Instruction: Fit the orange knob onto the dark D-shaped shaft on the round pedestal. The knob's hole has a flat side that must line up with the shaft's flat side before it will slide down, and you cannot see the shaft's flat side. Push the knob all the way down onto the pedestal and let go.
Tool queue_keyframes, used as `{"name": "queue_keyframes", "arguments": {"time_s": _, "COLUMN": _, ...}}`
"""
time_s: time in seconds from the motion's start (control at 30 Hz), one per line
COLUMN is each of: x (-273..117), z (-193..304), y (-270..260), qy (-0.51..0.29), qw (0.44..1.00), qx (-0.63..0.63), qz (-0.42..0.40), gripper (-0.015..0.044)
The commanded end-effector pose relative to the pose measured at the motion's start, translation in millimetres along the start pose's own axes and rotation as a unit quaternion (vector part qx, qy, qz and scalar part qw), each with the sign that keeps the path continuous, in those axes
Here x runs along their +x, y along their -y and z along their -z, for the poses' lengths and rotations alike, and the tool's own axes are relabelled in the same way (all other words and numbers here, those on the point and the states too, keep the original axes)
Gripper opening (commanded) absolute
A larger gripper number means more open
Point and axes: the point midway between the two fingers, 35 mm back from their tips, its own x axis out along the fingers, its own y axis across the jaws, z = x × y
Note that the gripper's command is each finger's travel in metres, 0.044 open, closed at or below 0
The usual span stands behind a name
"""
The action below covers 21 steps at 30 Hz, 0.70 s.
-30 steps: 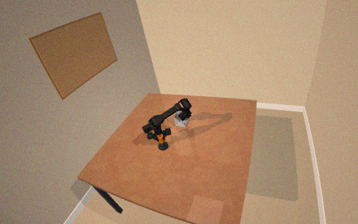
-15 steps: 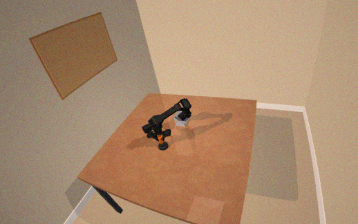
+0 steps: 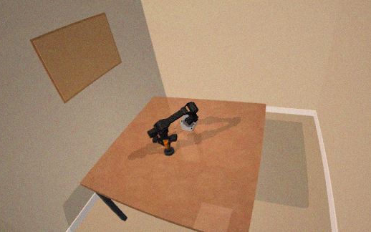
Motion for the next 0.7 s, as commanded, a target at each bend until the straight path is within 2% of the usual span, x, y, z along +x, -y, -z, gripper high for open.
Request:
{"name": "queue_keyframes", "arguments": {"time_s": 0.0, "x": 0.5, "z": 1.3, "y": 0.1, "qy": -0.001, "qw": 1.0, "qx": 0.001, "qz": -0.001, "gripper": 0.0}}
{"name": "queue_keyframes", "arguments": {"time_s": 0.27, "x": -4.3, "z": 3.5, "y": 0.8, "qy": -0.001, "qw": 1.0, "qx": 0.006, "qz": -0.001, "gripper": 0.0}}
{"name": "queue_keyframes", "arguments": {"time_s": 0.47, "x": -4.9, "z": 4.2, "y": 0.7, "qy": -0.001, "qw": 0.995, "qx": 0.1, "qz": -0.001, "gripper": 0.0}}
{"name": "queue_keyframes", "arguments": {"time_s": 0.67, "x": -2.2, "z": 3.2, "y": 0.1, "qy": -0.001, "qw": 0.994, "qx": 0.106, "qz": -0.001, "gripper": 0.0}}
